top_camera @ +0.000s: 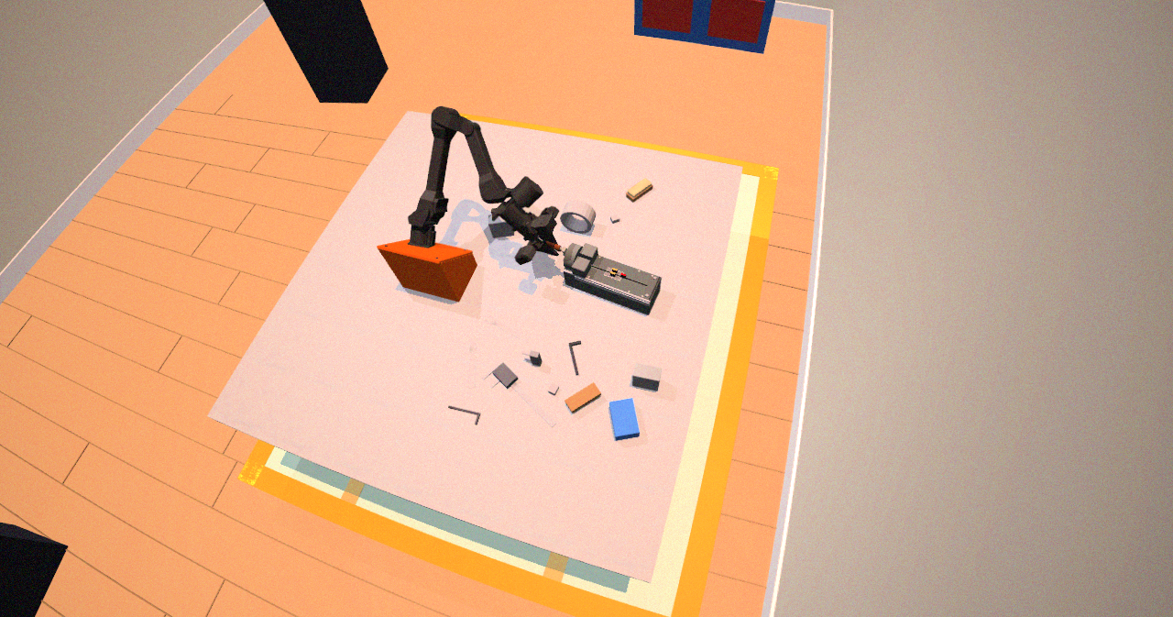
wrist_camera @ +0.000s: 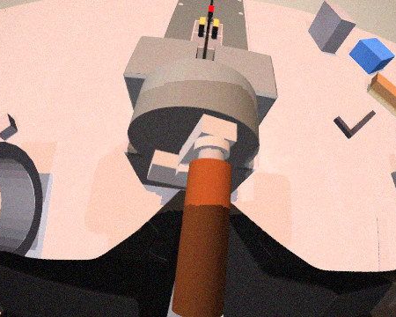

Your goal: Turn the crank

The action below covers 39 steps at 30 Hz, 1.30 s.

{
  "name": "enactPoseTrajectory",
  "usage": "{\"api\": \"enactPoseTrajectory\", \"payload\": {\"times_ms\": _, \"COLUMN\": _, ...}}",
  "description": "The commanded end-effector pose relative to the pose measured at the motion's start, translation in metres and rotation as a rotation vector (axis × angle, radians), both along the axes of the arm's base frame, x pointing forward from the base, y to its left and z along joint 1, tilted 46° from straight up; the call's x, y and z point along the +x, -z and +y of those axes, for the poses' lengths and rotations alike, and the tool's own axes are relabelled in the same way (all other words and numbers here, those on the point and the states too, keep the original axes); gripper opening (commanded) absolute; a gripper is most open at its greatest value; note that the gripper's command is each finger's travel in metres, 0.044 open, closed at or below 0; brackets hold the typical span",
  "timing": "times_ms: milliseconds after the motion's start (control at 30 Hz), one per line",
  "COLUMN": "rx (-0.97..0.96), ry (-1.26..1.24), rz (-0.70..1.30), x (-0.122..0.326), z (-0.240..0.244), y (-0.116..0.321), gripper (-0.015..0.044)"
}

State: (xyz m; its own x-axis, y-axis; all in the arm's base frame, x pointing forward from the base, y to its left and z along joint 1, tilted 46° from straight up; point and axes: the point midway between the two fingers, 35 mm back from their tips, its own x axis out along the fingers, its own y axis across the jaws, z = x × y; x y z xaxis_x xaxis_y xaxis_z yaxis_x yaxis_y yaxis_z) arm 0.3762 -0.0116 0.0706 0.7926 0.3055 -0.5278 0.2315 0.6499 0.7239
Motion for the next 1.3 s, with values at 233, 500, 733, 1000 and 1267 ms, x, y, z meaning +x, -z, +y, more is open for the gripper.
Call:
{"api": "enactPoseTrajectory", "payload": {"times_ms": 233, "rx": -0.005, "ry": 0.015, "rz": 0.021, "x": -0.002, "z": -0.004, "y": 0.01, "gripper": 0.0}}
{"api": "enactPoseTrajectory", "payload": {"times_ms": 500, "rx": -0.005, "ry": 0.015, "rz": 0.021, "x": -0.002, "z": -0.005, "y": 0.012, "gripper": 0.0}}
{"api": "enactPoseTrajectory", "payload": {"times_ms": 733, "rx": -0.005, "ry": 0.015, "rz": 0.021, "x": -0.002, "z": -0.005, "y": 0.014, "gripper": 0.0}}
{"api": "enactPoseTrajectory", "payload": {"times_ms": 1000, "rx": -0.005, "ry": 0.015, "rz": 0.021, "x": -0.002, "z": -0.005, "y": 0.017, "gripper": 0.0}}
{"api": "enactPoseTrajectory", "payload": {"times_ms": 1267, "rx": -0.005, "ry": 0.015, "rz": 0.021, "x": -0.002, "z": -0.004, "y": 0.021, "gripper": 0.0}}
